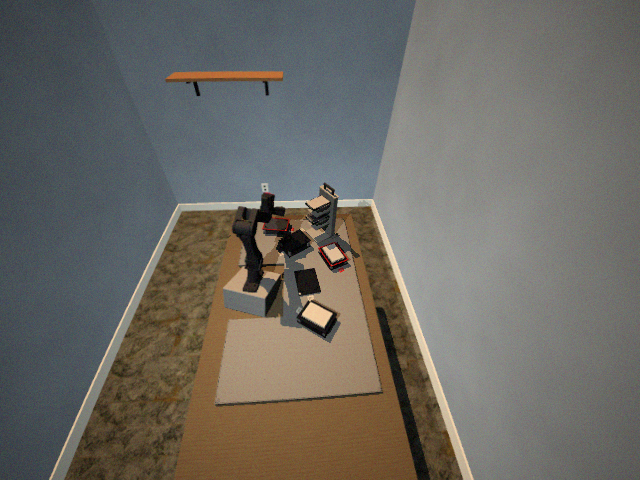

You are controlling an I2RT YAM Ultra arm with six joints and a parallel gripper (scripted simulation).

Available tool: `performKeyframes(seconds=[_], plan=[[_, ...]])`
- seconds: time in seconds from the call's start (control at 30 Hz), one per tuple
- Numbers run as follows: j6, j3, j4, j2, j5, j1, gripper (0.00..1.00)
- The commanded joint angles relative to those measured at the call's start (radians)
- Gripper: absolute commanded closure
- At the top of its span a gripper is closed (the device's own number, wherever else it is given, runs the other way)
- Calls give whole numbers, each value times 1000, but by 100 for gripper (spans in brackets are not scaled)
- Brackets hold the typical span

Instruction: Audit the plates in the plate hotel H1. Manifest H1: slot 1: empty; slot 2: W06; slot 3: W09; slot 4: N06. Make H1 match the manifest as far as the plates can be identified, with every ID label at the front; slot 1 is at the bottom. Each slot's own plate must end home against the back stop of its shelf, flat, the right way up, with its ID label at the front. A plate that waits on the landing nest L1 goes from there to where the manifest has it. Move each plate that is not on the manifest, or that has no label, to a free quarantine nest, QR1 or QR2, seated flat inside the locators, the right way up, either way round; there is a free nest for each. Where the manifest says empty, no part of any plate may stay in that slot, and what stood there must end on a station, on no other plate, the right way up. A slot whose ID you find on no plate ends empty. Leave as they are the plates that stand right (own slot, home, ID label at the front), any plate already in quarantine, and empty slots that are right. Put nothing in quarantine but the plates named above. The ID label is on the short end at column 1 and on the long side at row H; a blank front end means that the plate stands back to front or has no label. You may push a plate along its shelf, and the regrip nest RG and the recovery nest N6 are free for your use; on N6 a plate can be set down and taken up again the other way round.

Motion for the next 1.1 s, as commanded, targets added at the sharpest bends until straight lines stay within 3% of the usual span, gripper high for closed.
performKeyframes(seconds=[0.0,0.53,0.57,0.67,0.77,0.9,1.07], plan=[[-6,11,-1,-10,0,0,0],[-6,11,-1,-10,0,0,0],[-27,34,-30,-17,19,-10,100],[-86,56,-90,-29,58,-19,100],[-89,60,-84,21,11,-59,100],[-164,98,-177,1,72,-62,100],[-170,98,-167,39,19,-117,100]])
